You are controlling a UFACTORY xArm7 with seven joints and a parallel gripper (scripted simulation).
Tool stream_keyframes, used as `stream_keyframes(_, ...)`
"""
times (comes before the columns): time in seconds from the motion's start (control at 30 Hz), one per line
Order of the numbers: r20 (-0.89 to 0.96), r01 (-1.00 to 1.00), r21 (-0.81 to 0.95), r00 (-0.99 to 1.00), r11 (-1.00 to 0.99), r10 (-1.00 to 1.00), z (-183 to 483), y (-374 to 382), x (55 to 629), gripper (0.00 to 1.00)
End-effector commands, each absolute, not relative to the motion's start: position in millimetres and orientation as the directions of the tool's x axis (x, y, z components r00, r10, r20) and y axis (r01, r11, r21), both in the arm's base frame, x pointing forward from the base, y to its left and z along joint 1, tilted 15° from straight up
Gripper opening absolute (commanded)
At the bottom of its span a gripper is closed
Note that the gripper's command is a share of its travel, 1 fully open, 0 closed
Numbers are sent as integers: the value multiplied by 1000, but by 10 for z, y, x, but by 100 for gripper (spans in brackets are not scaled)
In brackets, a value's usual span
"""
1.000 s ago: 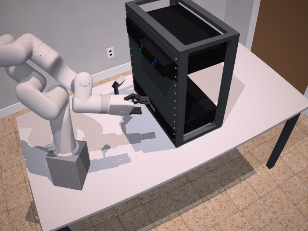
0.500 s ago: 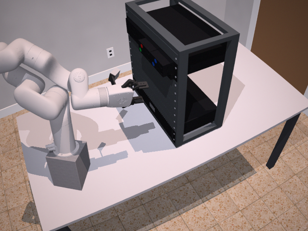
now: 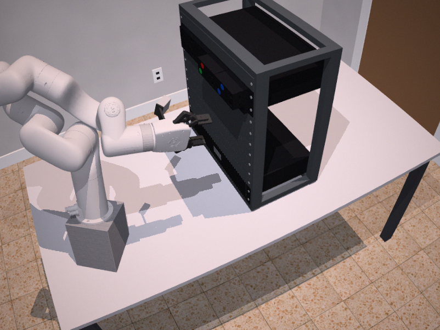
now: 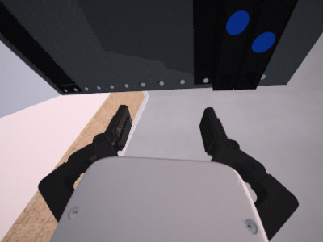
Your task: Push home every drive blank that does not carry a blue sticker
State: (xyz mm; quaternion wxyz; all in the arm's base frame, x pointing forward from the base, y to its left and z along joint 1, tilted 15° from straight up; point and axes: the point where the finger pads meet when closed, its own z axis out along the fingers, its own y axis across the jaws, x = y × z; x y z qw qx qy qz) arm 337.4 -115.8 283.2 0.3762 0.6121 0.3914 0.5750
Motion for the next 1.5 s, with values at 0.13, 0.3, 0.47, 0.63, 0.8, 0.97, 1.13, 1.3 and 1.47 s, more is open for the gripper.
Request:
stream_keyframes(0.13,300,-54,952,-49,-303,953,3267,-1071,3285,100)
stream_keyframes(0.3,300,-54,952,-49,-303,953,3267,-1071,3285,100)
stream_keyframes(0.47,300,-54,952,-49,-303,953,3267,-1071,3285,100)
stream_keyframes(0.63,300,-54,952,-49,-303,953,3267,-1071,3285,100)
stream_keyframes(0.8,280,-74,956,-60,-284,958,3334,-1058,3274,100)
stream_keyframes(0.97,244,-110,962,-77,-251,967,3452,-1036,3251,100)
stream_keyframes(1.13,230,-124,963,-84,-239,970,3498,-1028,3241,100)
stream_keyframes(1.3,217,-138,964,-89,-227,972,3540,-1021,3231,100)
stream_keyframes(1.47,213,-141,964,-90,-224,973,3551,-1019,3229,100)
